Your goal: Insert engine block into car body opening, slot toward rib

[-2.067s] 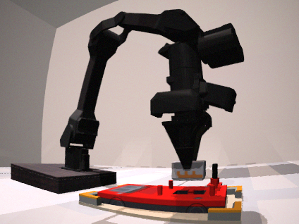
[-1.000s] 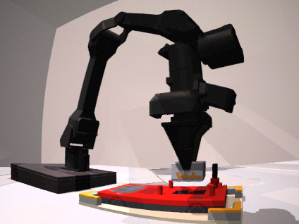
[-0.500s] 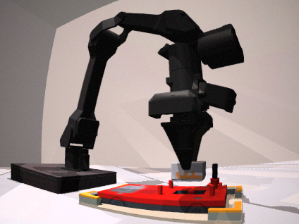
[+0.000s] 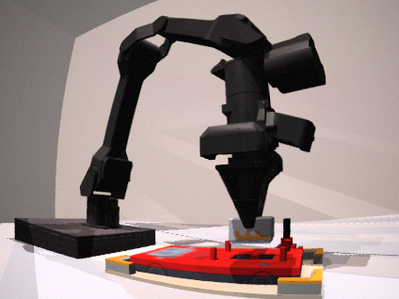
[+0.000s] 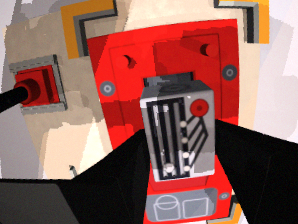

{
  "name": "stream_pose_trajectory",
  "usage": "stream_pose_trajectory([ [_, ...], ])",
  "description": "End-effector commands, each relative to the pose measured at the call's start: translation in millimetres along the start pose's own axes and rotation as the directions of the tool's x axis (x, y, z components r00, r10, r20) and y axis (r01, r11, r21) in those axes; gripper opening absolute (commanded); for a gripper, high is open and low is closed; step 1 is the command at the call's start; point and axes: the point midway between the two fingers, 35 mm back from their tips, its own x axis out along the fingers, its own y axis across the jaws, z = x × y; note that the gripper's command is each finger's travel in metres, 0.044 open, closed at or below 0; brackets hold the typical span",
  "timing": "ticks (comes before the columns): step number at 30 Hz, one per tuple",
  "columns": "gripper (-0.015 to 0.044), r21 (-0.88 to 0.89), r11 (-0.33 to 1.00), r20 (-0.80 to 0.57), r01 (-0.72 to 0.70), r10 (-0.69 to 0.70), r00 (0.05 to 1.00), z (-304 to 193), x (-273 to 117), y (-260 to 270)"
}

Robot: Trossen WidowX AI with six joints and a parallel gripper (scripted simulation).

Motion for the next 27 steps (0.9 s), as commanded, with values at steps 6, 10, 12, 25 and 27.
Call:
stream_pose_trajectory([
  [6, 0.0159, 0.015, 1.0, 0.002, -0.005, 0.005, 1.0, 0.3, 2.8, 1.0],
  [10, 0.0159, 0.016, 1.0, 0.002, -0.005, 0.005, 1.0, 0.3, 4.0, 1.0],
  [12, 0.0159, 0.016, 1.0, 0.002, -0.005, 0.005, 1.0, 0.3, 4.7, 1.0],
  [25, 0.0159, 0.013, 1.0, 0.002, -0.005, 0.005, 1.0, 0.5, 8.9, 1.1],
  [27, 0.0159, 0.013, 1.0, 0.002, -0.005, 0.005, 1.0, 0.5, 9.5, 1.2],
])
